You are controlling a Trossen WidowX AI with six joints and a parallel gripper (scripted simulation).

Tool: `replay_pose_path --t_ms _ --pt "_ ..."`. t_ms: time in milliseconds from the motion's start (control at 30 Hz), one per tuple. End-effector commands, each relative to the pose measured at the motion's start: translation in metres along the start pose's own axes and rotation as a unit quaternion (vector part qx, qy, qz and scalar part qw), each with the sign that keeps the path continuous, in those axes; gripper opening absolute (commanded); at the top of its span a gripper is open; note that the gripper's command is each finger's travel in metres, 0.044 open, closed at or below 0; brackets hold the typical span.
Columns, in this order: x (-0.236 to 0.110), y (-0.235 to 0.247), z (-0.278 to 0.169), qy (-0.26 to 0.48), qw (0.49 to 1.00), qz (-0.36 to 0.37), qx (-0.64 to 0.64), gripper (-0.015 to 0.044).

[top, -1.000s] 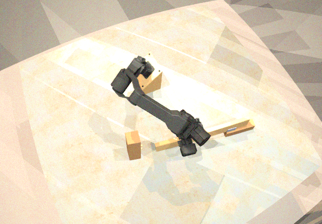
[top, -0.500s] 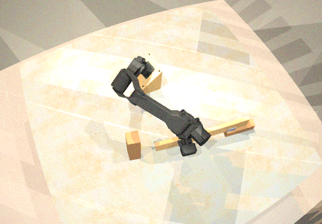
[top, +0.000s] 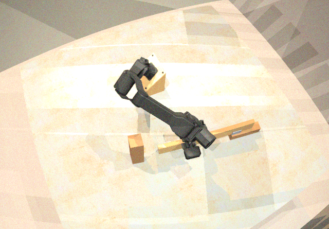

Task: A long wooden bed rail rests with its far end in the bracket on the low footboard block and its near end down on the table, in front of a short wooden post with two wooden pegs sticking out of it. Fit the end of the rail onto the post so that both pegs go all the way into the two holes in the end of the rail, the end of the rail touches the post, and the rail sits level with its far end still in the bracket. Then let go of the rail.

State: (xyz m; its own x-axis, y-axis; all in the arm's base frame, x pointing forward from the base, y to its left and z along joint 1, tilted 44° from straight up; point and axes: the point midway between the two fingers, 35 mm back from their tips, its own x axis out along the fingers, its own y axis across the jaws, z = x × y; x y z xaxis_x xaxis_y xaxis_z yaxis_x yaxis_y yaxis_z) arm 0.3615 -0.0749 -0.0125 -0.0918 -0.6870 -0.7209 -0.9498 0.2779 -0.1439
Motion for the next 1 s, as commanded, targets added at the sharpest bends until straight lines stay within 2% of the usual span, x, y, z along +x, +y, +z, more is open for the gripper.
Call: replay_pose_path --t_ms 0,967 --pt "-0.008 -0.002 0.003 -0.006 1.000 -0.006 -0.001 0.0000" --pt "-0.022 -0.003 0.003 -0.006 1.000 -0.006 -0.001 0.0000"
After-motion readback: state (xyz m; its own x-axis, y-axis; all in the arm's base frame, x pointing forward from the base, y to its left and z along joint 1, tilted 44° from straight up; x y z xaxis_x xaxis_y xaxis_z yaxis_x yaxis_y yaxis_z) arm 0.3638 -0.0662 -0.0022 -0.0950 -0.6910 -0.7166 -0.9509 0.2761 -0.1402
